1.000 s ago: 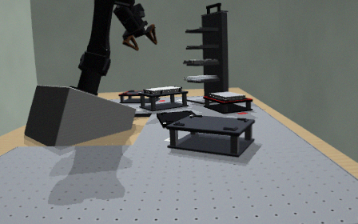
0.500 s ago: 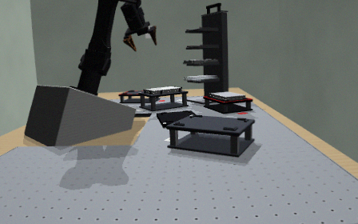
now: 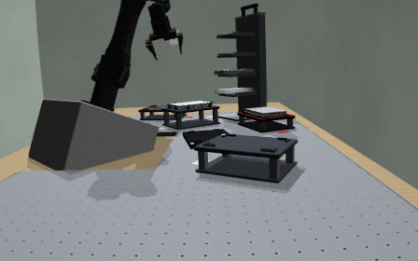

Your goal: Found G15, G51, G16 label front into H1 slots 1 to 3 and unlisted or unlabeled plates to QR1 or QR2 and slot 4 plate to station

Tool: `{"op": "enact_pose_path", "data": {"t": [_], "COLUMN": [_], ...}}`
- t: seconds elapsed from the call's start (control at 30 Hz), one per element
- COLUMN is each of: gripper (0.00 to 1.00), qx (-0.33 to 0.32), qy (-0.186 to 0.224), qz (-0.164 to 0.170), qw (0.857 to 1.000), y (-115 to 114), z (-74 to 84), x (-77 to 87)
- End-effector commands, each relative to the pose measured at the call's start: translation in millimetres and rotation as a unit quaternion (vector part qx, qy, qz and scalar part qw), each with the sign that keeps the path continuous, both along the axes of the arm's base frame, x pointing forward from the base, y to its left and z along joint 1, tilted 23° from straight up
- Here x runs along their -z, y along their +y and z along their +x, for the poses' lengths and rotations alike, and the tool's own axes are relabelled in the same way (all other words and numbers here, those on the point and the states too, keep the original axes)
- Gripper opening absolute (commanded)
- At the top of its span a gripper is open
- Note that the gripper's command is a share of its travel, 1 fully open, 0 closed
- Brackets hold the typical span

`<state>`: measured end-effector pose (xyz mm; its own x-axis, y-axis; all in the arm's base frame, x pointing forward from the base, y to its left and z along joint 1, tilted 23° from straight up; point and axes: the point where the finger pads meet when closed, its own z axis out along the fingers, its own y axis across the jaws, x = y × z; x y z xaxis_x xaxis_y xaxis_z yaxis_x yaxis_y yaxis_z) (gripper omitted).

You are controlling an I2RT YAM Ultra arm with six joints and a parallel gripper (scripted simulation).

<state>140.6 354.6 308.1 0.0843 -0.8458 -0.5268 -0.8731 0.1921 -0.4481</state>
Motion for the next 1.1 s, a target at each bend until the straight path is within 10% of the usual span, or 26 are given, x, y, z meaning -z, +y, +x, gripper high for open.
{"op": "enact_pose_path", "data": {"t": [0.0, 0.63, 1.07], "gripper": [1.00, 1.00, 1.00], "qx": [-0.038, -0.154, -0.168], "qy": [0.006, 0.023, 0.025], "qz": [-0.050, -0.212, -0.231], "qw": [0.998, 0.965, 0.958], "y": [-12.7, -12.4, -12.4], "z": [-7.4, -6.9, -6.9], "x": [1.0, 5.0, 5.0]}}
